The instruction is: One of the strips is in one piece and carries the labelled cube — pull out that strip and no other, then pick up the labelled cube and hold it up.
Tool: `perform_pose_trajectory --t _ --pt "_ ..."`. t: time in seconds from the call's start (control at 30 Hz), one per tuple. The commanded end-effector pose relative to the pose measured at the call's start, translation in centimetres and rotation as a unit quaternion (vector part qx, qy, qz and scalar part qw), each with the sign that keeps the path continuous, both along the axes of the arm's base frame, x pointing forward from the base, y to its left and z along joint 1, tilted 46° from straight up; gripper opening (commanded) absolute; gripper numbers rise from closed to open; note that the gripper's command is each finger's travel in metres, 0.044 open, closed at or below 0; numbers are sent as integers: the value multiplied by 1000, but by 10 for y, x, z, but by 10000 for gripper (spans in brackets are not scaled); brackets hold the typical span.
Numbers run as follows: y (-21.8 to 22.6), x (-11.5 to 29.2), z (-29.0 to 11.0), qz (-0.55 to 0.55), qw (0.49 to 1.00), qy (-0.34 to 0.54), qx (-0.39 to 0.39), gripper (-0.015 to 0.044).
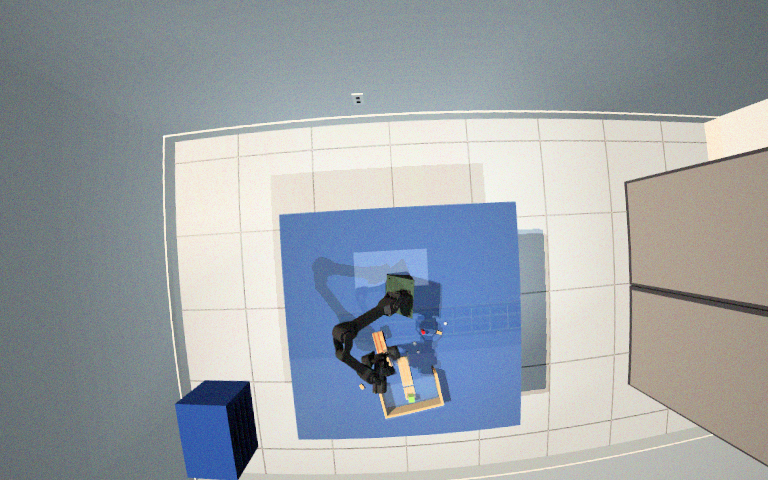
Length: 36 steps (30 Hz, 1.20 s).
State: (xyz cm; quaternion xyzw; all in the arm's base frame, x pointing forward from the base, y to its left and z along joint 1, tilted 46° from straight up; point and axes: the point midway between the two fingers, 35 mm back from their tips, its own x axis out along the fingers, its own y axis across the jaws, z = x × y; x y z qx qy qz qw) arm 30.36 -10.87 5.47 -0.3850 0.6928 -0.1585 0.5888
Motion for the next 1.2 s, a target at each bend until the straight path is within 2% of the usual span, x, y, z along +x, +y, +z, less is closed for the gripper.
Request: perform_pose_trajectory --t 0.0,1.17 --pt "4 15 -1 0 1000 -2 -1 440" --pt "32 128 -9 0 1000 -5 0 440"
